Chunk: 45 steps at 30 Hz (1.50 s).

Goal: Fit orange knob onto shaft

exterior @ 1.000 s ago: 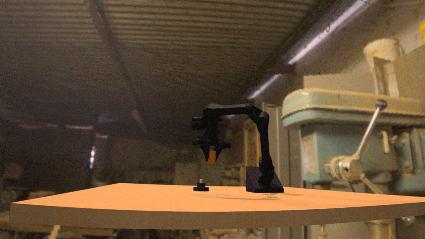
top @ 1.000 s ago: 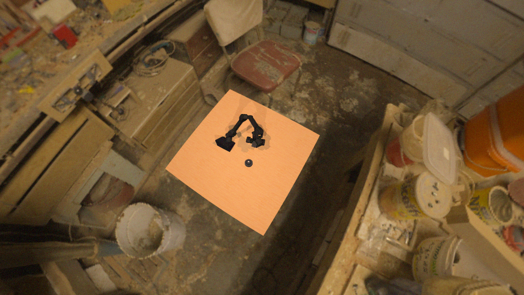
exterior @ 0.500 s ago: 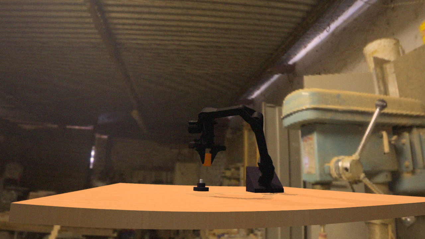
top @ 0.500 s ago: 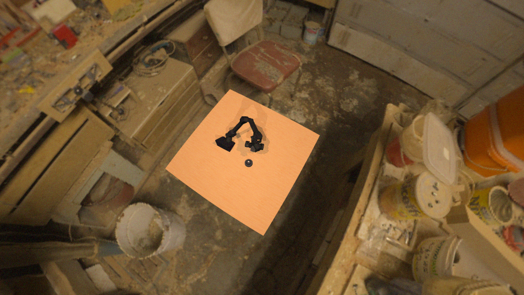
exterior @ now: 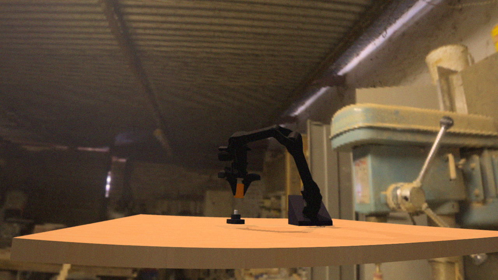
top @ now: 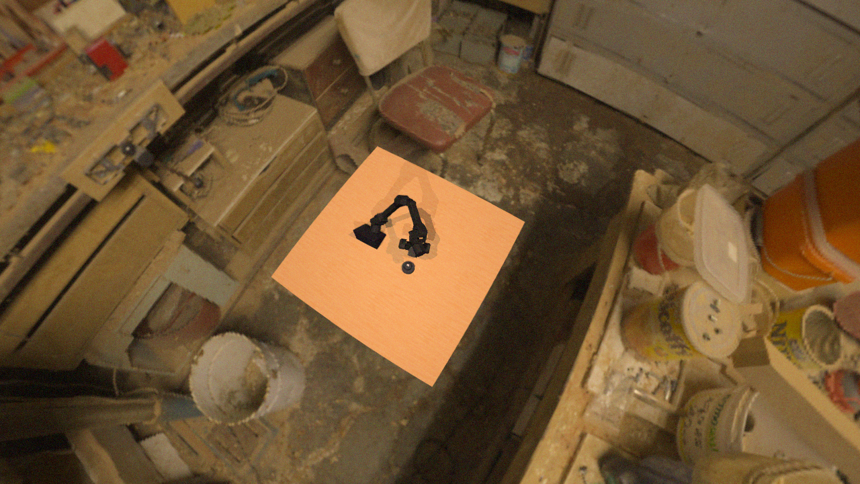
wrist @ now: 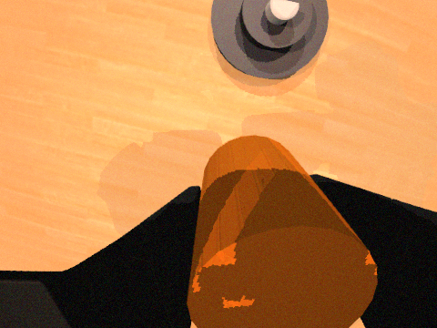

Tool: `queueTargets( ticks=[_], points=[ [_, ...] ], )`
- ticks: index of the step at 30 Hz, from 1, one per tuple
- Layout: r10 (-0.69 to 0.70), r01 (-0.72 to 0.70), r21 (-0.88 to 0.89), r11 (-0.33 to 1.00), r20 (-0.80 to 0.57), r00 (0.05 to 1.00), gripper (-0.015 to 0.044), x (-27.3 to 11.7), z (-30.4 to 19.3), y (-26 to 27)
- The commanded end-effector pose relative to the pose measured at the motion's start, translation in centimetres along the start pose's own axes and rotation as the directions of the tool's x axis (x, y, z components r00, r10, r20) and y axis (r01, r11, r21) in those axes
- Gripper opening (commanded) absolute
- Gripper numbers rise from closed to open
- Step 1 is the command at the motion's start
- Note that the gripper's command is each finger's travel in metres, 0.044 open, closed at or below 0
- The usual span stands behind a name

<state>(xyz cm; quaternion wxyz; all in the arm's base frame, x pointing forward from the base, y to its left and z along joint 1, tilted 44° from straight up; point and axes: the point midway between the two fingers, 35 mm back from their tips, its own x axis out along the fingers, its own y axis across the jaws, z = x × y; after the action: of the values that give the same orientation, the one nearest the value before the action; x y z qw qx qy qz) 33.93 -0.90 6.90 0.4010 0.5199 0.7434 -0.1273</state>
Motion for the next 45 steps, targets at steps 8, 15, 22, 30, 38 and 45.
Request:
queueTargets(
  ticks=[8, 15, 22, 30, 38, 45],
  points=[
    [-0.004, 0.004, 0.0, 1.0, 0.002, 1.0, 0.0, 1.1, 3.3, -1.1],
    [-0.004, 0.004, -0.001, 1.0, 0.001, 1.0, 0.0, 1.9, 5.4, -1.9],
    [-0.004, 0.004, -0.002, 1.0, 0.001, 1.0, 0.0, 2.7, 7.3, -2.9],
    [-0.004, 0.004, -0.001, 1.0, 0.0, 1.0, 0.0, 3.4, 7.6, -3.0],
    [-0.003, 0.003, 0.0, 1.0, 0.0, 1.0, 0.0, 5.5, 7.7, -3.1],
    [-0.004, 0.004, -0.007, 1.0, 0.0, 1.0, 0.0, 5.1, 7.8, -3.0]
  ],
)
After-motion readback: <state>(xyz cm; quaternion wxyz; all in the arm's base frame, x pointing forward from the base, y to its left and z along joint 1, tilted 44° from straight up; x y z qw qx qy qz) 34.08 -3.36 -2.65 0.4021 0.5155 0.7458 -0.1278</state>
